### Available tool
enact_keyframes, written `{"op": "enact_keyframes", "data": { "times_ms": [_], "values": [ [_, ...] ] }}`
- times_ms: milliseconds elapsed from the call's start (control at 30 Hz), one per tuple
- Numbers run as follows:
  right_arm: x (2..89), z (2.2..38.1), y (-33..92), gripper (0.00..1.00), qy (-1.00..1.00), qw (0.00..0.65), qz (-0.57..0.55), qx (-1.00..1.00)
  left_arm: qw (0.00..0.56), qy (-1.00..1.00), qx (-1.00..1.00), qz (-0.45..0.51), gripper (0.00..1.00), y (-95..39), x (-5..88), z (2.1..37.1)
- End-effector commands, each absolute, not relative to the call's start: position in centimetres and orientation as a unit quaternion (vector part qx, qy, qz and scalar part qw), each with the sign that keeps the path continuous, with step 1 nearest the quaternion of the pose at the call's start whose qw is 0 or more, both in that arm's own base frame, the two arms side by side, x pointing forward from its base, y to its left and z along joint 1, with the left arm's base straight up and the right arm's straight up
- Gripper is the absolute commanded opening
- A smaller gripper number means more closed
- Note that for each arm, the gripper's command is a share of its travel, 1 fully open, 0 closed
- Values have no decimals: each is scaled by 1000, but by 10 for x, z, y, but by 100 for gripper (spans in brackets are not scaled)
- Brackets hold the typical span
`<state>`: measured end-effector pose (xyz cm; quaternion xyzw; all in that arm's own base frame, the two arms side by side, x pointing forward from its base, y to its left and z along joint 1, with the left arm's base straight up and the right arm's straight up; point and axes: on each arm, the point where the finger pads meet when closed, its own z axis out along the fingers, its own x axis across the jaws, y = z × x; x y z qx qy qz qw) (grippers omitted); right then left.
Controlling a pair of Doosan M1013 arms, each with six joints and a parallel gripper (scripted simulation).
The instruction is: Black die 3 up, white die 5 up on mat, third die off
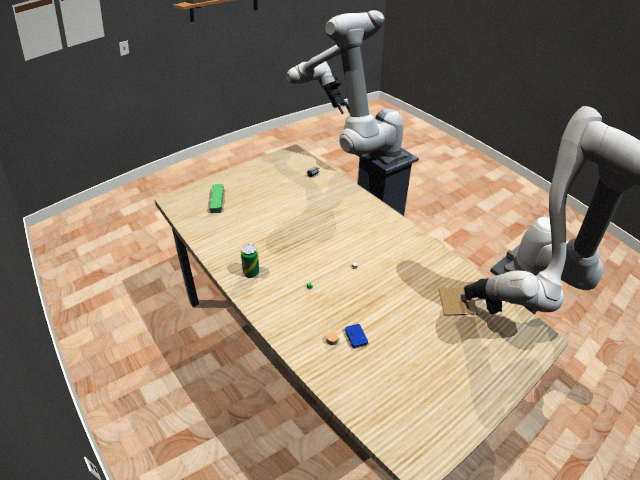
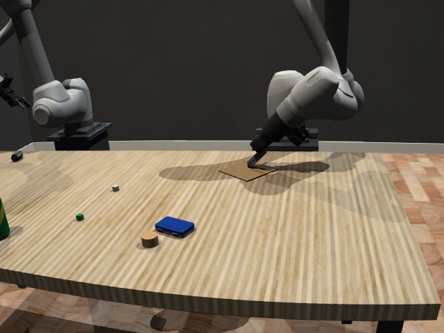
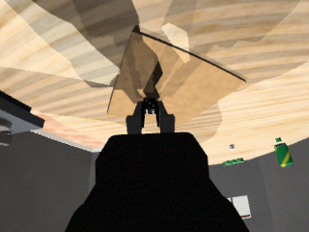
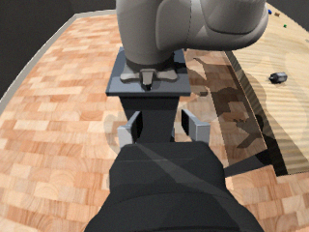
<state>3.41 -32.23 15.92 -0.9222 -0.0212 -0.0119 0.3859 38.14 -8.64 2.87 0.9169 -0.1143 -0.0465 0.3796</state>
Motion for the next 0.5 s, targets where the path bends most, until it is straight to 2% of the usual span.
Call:
{"op": "enact_keyframes", "data": {
  "times_ms": [0, 233, 467],
  "values": [
    [32, 159, -323, 100, -22, 383, -11, -924, 380, -111, 917, -46, 34, -85, 381, 26],
    [32, 159, -323, 100, -22, 383, -11, -924, 380, -111, 917, -46, 34, -85, 381, 30],
    [32, 159, -323, 100, -22, 383, -11, -924, 380, -111, 917, -46, 34, -85, 381, 51]
  ]
}}
